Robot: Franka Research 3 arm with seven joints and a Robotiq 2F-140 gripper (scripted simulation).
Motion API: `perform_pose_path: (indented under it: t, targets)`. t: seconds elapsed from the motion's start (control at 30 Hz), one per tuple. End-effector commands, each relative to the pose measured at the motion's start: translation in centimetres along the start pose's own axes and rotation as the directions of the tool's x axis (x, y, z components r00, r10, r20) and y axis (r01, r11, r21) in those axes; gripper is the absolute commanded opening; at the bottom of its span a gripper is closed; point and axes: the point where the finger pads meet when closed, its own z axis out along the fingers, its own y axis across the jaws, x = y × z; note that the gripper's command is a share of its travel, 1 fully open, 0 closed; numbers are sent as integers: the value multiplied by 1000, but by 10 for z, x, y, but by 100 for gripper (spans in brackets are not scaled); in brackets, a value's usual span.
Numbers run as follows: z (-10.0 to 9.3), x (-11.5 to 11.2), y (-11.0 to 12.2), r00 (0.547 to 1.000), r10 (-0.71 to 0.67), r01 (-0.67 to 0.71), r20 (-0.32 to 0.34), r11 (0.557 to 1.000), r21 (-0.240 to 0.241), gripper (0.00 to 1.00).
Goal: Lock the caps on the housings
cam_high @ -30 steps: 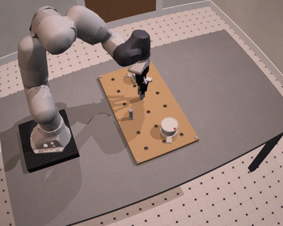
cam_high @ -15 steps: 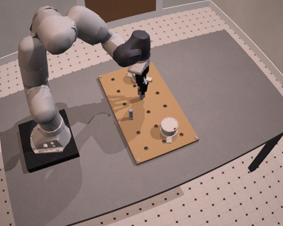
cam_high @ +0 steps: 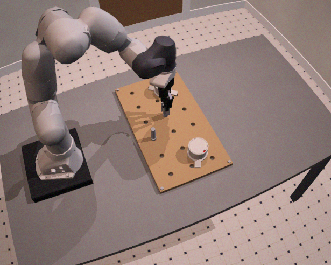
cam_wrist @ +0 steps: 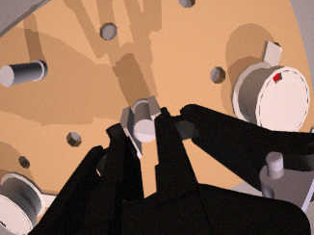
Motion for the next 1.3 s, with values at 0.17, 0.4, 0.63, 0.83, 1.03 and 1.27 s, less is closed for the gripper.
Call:
perform_pose_path:
  t: [0.17,0.4,0.63,0.83,1.03,1.27]
  targets:
    - [0,-2,0,1000,6,-6,6,1000,1,10]
    - [1,-2,0,1000,6,-6,6,1000,1,10]
    - [2,-2,0,1000,6,-6,6,1000,1,10]
    - [2,-2,0,1000,6,-6,6,1000,1,10]
    - [3,-2,0,1000,6,-6,6,1000,1,10]
    - [3,-2,0,1000,6,-6,6,1000,1,10]
